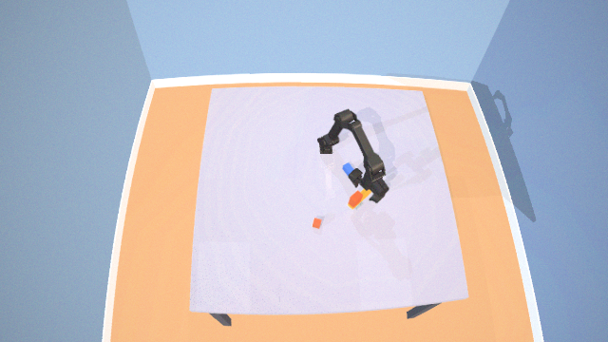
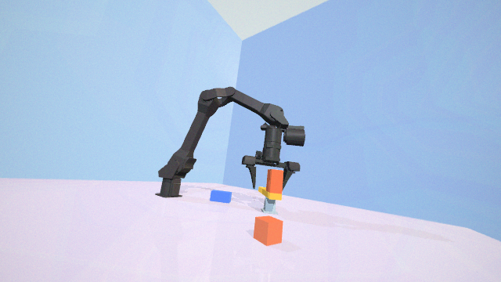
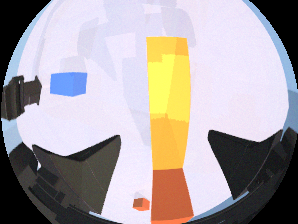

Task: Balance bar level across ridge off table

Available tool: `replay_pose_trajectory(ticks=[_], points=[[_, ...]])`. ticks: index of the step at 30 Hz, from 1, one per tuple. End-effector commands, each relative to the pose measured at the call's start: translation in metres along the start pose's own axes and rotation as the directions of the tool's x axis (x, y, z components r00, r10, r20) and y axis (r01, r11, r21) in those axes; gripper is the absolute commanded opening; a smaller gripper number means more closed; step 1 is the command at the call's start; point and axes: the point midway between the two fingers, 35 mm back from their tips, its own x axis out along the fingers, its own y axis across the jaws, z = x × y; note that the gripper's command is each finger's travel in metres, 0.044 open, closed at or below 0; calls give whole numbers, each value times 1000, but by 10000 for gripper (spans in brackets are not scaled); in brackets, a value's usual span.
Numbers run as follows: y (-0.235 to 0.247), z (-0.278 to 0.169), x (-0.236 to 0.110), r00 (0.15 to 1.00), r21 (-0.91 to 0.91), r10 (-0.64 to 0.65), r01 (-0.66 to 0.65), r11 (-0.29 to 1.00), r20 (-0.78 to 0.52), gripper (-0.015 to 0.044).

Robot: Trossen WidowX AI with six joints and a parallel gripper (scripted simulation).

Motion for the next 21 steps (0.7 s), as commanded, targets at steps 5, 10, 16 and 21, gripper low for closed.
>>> replay_pose_trajectory(ticks=[5,10,16,21], points=[[-2,-1,-84,1000,0,-15,15,1000,-4,440],[0,0,-92,1000,0,-14,14,1000,-4,440],[0,0,-92,1000,0,-14,14,1000,-4,440],[0,0,-92,1000,0,-14,14,1000,-4,440]])
